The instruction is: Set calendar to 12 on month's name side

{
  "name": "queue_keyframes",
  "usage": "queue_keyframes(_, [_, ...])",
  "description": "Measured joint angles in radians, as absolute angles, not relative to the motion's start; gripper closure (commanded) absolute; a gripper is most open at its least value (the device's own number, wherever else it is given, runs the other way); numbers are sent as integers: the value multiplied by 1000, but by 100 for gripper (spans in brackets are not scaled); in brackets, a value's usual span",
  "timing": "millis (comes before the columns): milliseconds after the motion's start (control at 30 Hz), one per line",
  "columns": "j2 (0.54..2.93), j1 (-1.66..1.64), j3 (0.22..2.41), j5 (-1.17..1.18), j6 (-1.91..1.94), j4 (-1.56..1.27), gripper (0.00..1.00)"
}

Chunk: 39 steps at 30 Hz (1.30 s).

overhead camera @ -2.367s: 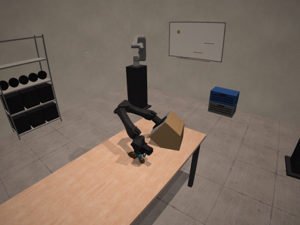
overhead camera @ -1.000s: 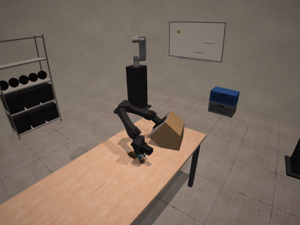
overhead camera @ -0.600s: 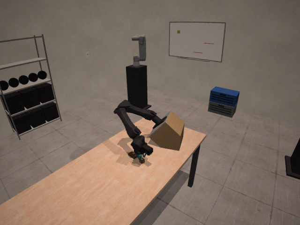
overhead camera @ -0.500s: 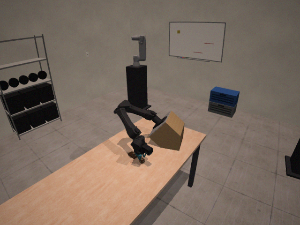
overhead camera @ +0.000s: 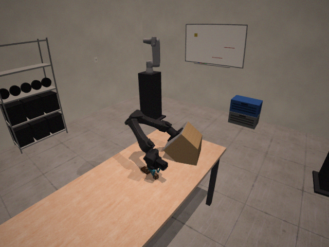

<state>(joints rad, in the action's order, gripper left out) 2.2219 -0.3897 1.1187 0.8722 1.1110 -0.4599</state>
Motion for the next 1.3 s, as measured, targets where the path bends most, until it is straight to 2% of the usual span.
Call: queue_keyframes(1300, [2222,-390,1102,872,1107,-455,53])
